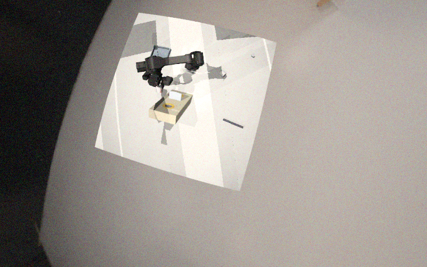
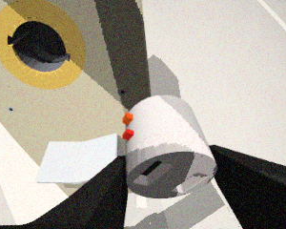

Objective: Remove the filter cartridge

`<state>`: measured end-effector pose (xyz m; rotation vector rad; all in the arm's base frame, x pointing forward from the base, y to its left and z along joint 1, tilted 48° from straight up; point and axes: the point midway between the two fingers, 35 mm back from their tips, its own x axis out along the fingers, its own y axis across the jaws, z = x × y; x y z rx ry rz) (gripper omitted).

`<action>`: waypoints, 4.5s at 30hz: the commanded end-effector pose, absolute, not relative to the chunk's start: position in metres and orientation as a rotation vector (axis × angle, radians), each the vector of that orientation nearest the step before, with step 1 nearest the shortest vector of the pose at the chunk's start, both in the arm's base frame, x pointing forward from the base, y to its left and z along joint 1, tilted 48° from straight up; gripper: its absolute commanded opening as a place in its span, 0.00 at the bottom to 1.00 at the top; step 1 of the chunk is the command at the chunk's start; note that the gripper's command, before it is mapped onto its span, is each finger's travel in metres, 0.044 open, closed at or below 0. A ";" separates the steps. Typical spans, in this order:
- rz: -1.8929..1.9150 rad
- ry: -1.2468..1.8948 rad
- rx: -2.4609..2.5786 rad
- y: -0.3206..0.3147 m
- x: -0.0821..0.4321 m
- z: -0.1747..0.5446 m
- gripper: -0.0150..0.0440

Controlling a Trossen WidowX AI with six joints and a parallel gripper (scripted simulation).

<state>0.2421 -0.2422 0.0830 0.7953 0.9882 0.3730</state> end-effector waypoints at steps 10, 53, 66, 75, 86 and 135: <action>-0.015 1.195 1.016 -0.289 0.184 0.037 0.25; -1.118 1.395 1.459 -0.285 -0.031 -0.104 0.25; -1.307 1.418 1.523 -0.243 -0.070 -0.127 0.25; -1.307 1.418 1.522 -0.212 -0.069 -0.160 0.25; -1.299 1.424 1.541 -0.189 -0.066 -0.175 0.43; -1.294 1.431 1.538 -0.231 -0.069 -0.137 1.00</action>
